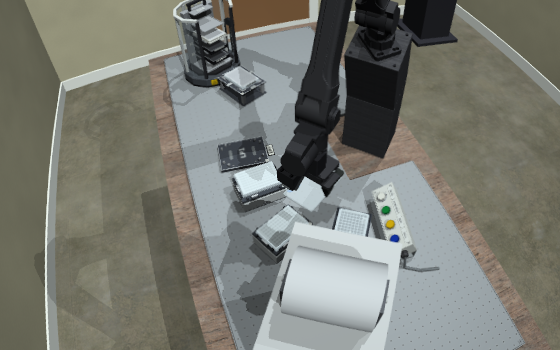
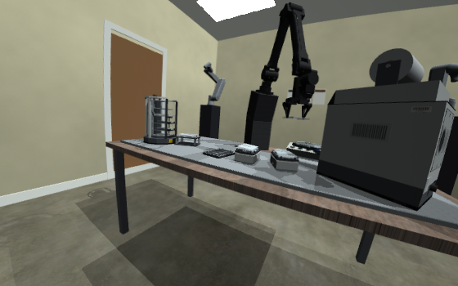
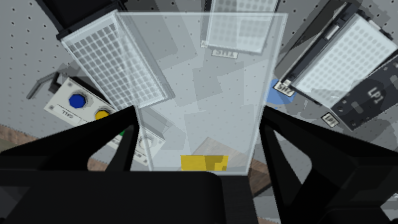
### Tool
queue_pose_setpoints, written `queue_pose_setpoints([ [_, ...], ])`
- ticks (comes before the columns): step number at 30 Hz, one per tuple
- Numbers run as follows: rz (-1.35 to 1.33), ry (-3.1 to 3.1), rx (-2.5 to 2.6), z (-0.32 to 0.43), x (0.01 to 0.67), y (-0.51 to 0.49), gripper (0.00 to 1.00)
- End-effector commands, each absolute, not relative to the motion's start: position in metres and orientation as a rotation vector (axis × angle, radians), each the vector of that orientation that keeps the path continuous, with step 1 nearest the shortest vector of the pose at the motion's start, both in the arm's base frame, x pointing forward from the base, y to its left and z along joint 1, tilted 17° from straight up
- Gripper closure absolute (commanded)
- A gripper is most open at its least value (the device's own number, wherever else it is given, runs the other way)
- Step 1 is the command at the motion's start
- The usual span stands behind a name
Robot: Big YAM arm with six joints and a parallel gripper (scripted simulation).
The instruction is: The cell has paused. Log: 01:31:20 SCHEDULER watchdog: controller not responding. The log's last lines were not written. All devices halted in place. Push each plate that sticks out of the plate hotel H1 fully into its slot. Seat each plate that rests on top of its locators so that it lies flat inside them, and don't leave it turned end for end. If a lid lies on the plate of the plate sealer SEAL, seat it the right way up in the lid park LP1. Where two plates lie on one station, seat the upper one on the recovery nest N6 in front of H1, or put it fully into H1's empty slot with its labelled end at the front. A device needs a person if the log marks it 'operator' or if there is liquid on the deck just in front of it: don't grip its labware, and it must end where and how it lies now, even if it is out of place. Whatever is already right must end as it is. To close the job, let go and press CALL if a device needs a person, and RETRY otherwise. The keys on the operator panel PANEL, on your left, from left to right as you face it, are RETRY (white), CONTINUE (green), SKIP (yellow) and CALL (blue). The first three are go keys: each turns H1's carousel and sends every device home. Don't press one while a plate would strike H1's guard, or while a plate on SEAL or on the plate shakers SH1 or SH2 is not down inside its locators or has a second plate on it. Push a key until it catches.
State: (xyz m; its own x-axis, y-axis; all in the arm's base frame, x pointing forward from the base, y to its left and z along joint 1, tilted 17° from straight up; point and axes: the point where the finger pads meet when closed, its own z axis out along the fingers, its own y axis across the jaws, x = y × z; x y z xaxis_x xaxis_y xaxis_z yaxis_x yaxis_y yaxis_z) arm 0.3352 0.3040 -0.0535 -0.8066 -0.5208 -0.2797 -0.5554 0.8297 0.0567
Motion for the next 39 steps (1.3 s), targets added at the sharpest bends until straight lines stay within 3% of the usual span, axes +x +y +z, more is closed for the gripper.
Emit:
queue_pose_setpoints([
  [1,0.195,2.744,-0.841,-0.050,0.353,0.296,0.16],
  [17,0.192,2.751,-0.842,-0.052,0.388,0.264,0.16],
  [31,0.265,2.899,-0.250,-0.064,0.394,0.221,0.16],
  [39,0.263,2.898,-0.266,-0.066,0.404,0.196,0.16],
])
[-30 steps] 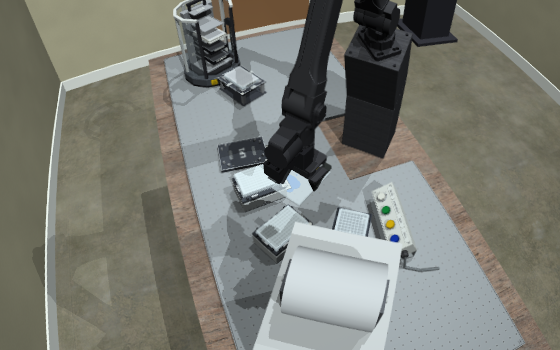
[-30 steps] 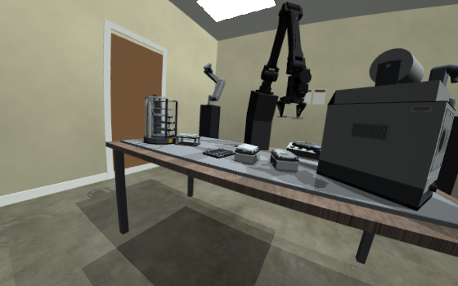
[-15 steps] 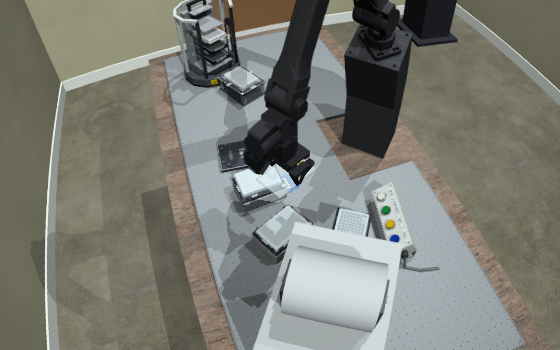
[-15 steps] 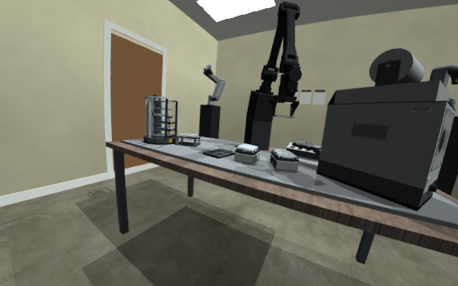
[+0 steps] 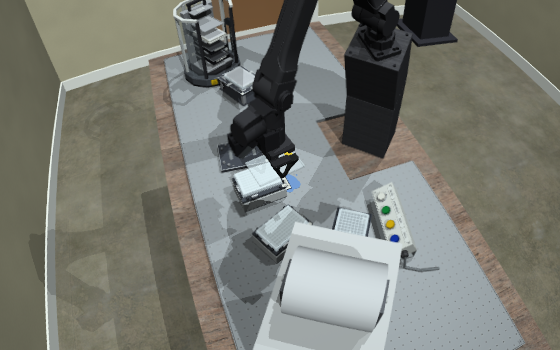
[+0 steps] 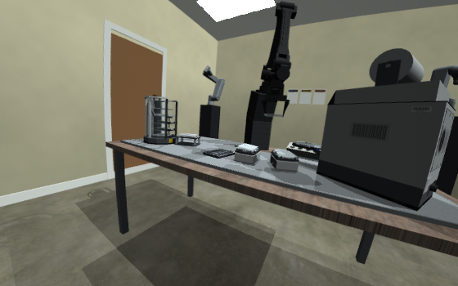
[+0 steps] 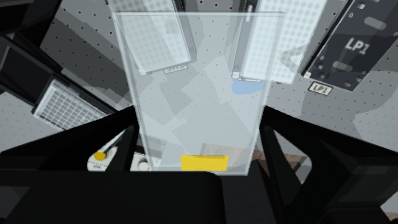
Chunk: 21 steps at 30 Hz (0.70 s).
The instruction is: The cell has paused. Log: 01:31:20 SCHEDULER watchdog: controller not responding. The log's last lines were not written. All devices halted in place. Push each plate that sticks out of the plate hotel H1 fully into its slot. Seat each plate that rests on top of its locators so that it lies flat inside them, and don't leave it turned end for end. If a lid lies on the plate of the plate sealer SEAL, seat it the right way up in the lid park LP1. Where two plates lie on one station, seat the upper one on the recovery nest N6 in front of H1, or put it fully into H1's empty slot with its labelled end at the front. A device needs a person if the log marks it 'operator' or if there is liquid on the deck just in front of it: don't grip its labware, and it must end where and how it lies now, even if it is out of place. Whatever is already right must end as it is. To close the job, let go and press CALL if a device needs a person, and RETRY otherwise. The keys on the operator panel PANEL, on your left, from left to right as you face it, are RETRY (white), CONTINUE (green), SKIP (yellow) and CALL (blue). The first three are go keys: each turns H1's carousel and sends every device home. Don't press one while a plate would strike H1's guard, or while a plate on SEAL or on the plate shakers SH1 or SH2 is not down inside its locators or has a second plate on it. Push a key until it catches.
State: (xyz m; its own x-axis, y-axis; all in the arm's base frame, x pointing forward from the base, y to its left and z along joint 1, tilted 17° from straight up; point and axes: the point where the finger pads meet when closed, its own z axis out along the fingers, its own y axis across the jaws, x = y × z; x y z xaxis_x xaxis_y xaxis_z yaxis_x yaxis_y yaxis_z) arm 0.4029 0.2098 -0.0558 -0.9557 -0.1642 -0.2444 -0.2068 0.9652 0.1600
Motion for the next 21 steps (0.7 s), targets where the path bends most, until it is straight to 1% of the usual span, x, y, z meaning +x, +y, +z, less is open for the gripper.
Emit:
queue_pose_setpoints([
  [1,0.263,2.899,-0.266,-0.067,0.405,0.193,0.16],
  [21,0.266,2.889,-0.265,-0.066,0.438,0.144,0.16],
])
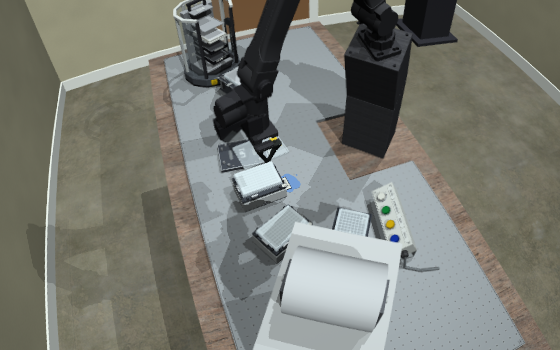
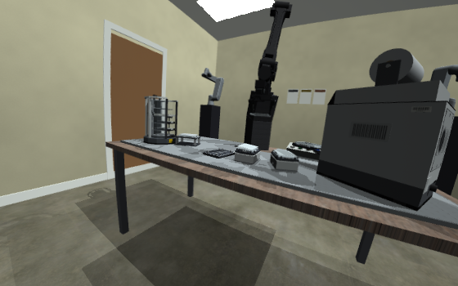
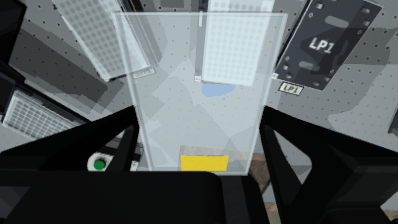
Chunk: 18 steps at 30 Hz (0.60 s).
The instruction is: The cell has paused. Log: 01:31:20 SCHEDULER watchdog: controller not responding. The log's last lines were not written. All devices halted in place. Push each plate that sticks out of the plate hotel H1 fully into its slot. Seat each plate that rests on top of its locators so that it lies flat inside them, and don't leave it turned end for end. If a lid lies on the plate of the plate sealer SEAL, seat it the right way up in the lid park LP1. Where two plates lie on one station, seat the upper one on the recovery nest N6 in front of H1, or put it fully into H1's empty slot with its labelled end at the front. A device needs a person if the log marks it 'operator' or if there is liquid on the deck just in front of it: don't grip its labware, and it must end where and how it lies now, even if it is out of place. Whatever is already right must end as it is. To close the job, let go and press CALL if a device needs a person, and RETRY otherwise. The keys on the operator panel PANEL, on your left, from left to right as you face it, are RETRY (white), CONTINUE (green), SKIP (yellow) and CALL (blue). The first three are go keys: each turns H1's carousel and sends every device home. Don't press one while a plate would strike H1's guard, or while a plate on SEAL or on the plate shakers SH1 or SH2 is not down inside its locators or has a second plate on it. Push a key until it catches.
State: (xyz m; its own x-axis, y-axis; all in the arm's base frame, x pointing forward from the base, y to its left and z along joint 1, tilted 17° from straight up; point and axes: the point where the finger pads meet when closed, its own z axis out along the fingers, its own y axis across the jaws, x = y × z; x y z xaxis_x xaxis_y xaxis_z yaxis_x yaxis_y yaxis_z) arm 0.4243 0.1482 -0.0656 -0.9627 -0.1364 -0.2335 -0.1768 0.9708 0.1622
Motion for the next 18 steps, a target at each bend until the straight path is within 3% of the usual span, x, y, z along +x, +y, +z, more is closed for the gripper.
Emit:
queue_pose_setpoints([
  [1,0.266,2.889,-0.265,-0.066,0.438,0.144,0.16],
  [18,0.271,2.896,-0.216,-0.071,0.456,0.097,0.16],
])
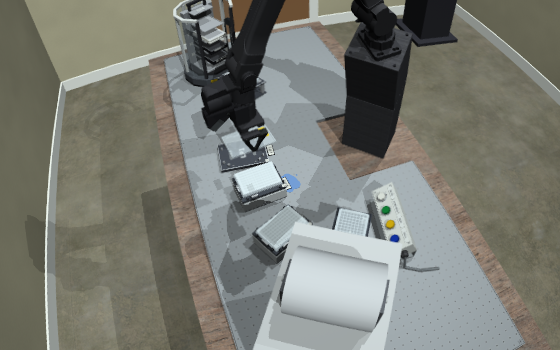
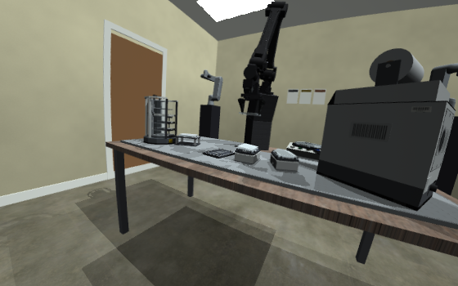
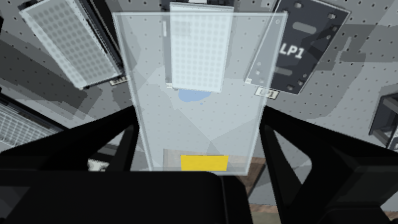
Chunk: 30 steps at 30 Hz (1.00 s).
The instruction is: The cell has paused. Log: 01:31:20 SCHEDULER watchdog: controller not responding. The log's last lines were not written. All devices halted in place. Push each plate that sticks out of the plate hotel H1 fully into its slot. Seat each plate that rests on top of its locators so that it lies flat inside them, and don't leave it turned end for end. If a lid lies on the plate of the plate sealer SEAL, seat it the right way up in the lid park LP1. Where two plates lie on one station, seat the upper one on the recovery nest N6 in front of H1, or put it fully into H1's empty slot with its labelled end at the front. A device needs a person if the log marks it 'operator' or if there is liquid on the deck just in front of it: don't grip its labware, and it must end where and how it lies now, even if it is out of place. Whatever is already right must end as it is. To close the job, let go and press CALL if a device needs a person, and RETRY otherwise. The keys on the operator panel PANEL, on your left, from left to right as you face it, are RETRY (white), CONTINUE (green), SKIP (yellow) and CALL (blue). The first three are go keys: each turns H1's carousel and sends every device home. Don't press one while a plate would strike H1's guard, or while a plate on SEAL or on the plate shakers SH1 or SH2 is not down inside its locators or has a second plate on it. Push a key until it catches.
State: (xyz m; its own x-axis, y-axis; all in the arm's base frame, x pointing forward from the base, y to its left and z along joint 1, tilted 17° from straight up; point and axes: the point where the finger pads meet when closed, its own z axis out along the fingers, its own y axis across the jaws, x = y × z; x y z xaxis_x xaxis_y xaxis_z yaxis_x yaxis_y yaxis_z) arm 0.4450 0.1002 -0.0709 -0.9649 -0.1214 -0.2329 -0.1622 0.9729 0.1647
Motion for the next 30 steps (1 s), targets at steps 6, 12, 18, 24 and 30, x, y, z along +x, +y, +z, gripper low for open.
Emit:
queue_pose_setpoints([
  [6,0.307,2.923,0.107,-0.081,0.447,0.076,0.16],
  [12,0.334,2.922,0.368,-0.086,0.445,0.056,0.16],
  [18,0.333,2.928,0.370,-0.089,0.443,0.043,0.16],
  [24,0.331,2.928,0.338,-0.093,0.444,0.023,0.16],
  [30,0.332,2.928,0.338,-0.096,0.445,0.004,0.16],
])
